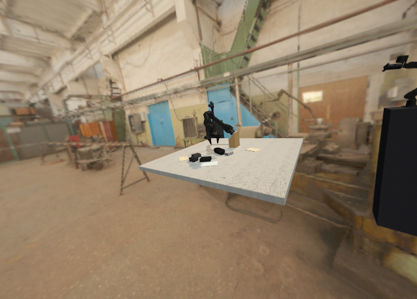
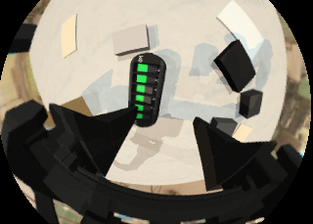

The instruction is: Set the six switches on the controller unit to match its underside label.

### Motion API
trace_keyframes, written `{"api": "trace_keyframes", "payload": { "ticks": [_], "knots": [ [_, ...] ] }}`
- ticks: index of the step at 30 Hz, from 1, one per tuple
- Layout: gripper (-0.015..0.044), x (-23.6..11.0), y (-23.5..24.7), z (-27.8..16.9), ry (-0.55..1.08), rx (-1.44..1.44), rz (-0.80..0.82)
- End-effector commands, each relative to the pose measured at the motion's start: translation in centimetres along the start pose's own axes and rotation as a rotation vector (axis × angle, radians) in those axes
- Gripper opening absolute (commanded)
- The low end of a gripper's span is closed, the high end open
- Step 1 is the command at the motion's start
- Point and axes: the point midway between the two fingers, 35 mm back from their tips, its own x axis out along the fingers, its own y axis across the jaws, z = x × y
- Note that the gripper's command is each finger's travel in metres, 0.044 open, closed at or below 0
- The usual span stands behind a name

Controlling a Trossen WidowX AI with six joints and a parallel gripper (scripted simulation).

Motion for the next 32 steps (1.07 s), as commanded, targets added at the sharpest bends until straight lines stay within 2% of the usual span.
{"api": "trace_keyframes", "payload": {
  "ticks": [1,2,4,9,19,32],
  "knots": [
    [0.0440,0.0,0.0,0.0,0.000,0.000,-0.001],
    [0.0440,0.0,0.0,0.0,0.000,0.000,-0.001],
    [0.0388,-1.0,-0.1,0.1,-0.002,0.000,-0.001],
    [0.0256,-7.7,0.0,0.1,-0.002,-0.001,0.002],
    [0.0000,-8.0,0.0,0.0,-0.002,-0.001,0.002],
    [0.0000,-8.0,0.0,0.0,-0.002,-0.001,0.002]
  ]
}}
